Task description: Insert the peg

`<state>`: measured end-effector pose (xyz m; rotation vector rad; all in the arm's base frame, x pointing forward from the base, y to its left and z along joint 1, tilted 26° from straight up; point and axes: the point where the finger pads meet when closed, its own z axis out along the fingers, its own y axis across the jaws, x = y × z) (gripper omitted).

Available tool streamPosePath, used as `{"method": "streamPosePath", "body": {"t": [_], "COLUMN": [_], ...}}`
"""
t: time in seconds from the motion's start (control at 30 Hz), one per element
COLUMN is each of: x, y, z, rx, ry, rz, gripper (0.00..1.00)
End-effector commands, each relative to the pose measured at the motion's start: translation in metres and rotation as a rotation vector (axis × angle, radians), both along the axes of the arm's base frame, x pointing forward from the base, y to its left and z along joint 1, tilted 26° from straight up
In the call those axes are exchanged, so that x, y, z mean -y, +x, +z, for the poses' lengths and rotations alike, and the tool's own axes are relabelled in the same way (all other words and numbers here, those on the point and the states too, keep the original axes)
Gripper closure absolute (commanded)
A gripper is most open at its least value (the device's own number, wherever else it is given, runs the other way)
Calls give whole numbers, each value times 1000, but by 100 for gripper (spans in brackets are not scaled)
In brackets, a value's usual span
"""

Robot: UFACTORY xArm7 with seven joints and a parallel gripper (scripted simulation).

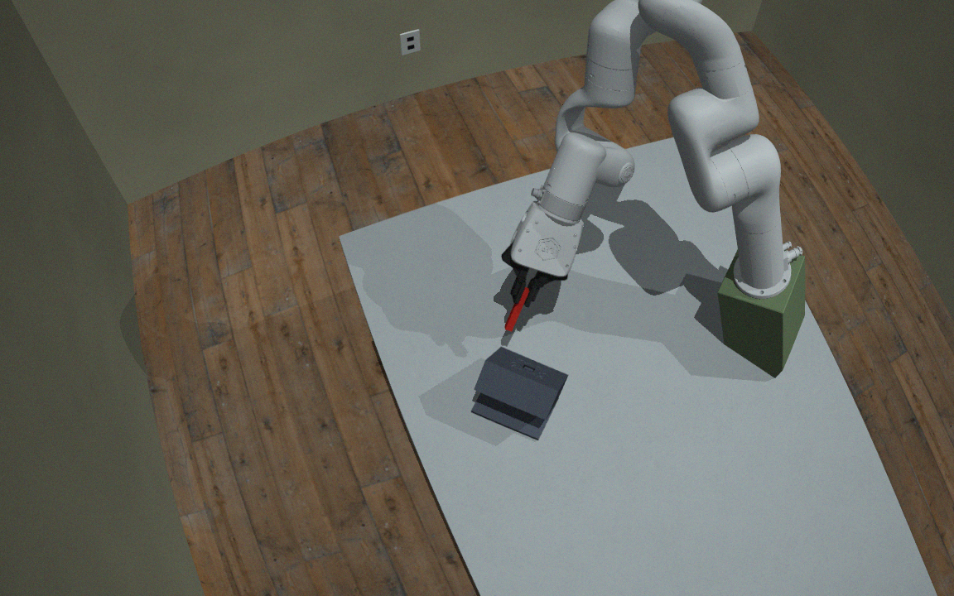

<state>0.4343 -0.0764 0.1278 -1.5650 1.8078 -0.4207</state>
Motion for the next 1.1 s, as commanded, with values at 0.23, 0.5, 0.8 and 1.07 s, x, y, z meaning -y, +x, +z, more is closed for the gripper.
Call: {"method": "streamPosePath", "body": {"t": [0.23,0.5,0.8,1.07], "x": [-1,-4,-9,-13], "y": [-14,-25,-38,-49], "z": [1,3,5,7], "rx": [-10,-16,-25,-36], "ry": [87,157,239,312], "rz": [-33,-58,-85,-108], "gripper": [100,100,100,100]}}
